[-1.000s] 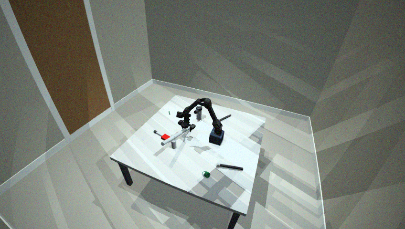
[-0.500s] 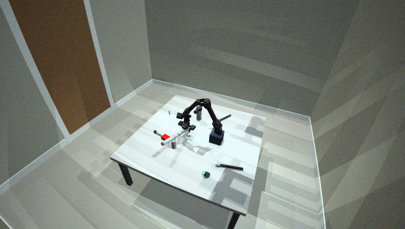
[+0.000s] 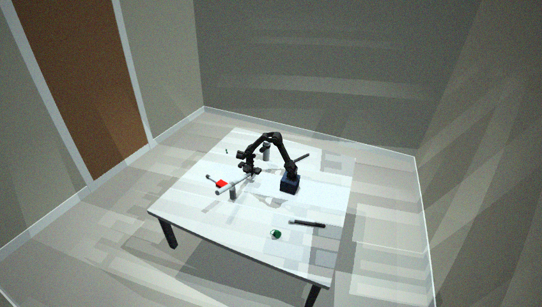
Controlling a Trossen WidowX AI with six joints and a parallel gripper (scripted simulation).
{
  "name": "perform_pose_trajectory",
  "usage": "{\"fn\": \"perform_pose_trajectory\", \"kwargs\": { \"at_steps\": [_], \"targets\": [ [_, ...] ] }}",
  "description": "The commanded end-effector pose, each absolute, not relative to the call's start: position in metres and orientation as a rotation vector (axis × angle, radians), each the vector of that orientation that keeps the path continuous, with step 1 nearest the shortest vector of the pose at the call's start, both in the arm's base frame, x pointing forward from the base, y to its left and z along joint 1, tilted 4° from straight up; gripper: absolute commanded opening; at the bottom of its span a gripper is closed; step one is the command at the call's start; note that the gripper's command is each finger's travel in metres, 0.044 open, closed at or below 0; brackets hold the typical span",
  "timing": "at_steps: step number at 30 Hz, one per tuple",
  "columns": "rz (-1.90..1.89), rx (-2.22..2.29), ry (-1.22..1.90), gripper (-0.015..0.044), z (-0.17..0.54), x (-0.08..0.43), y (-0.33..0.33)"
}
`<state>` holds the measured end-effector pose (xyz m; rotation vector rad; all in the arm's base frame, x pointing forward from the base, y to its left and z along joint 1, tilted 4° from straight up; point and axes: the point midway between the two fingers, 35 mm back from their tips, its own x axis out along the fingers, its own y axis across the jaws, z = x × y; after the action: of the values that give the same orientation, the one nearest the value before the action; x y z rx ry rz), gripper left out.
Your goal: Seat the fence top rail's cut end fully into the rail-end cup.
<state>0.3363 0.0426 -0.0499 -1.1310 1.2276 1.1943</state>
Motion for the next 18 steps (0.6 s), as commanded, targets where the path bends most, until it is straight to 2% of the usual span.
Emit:
{"fn": "perform_pose_trajectory", "kwargs": {
  "at_steps": [1, 4, 10, 18],
  "targets": [
    [1.199, -1.125, 1.234, 0.0078, -0.049, 0.335, 0.043],
    [1.199, -1.125, 1.234, 0.0000, -0.045, 0.336, 0.042],
    [1.170, -1.173, 1.284, 0.0000, -0.031, 0.339, 0.033],
    [1.067, -1.341, 1.452, 0.0000, 0.024, 0.341, -0.002]
  ]
}}
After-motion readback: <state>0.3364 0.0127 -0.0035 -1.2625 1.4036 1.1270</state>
